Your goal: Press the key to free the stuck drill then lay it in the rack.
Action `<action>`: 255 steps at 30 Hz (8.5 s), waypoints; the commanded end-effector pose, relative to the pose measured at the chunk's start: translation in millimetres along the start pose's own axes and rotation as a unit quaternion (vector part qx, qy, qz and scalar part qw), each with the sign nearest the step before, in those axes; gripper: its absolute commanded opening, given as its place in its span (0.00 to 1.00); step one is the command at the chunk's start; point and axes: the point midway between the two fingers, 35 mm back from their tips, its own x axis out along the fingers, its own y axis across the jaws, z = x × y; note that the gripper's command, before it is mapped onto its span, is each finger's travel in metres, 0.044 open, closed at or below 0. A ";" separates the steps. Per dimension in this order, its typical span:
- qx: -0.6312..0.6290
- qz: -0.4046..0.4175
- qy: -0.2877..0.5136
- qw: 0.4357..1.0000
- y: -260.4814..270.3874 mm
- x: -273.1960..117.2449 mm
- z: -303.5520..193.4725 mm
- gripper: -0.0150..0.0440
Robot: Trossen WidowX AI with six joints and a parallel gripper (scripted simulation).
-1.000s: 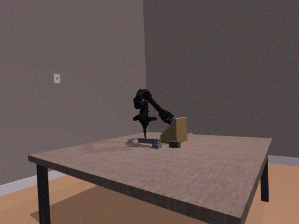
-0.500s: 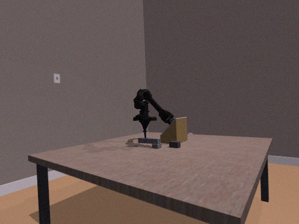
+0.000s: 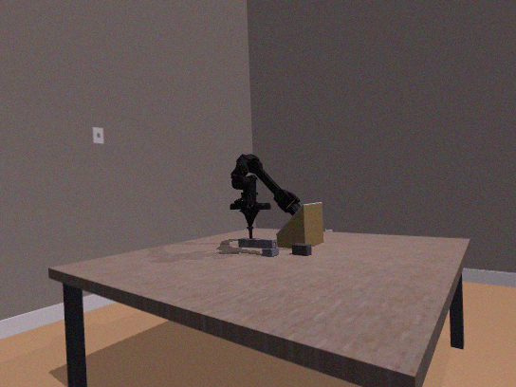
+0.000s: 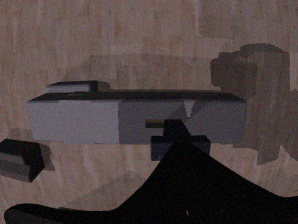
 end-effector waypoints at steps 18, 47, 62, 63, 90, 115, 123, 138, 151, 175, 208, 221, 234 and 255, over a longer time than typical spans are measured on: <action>0.001 -0.001 0.020 1.000 0.4 -49.1 2.7 0.65; -0.705 0.014 0.013 0.709 162.1 45.5 -3.5 1.00; -0.705 0.014 0.013 0.709 162.1 45.5 -3.5 1.00; -0.705 0.014 0.013 0.709 162.1 45.5 -3.5 1.00; -0.706 0.014 0.012 0.708 153.3 79.7 -3.9 1.00; -0.703 0.014 0.012 0.711 148.5 94.4 -4.2 0.60; -0.703 0.014 0.012 0.711 148.5 94.4 -4.2 0.28; -0.705 0.013 0.014 0.709 157.3 94.1 -5.0 0.25; -0.705 0.013 0.013 0.709 175.0 93.0 -4.3 0.25; -0.705 0.013 0.013 0.709 188.7 92.4 -4.5 0.65; -0.705 0.013 0.013 0.709 174.8 98.2 -4.6 1.00; -0.704 0.015 0.013 0.709 174.4 98.4 -4.4 0.73; -0.704 0.015 0.013 0.709 174.4 98.4 -4.4 0.25; -0.705 0.013 0.013 0.709 174.6 94.0 -5.5 0.25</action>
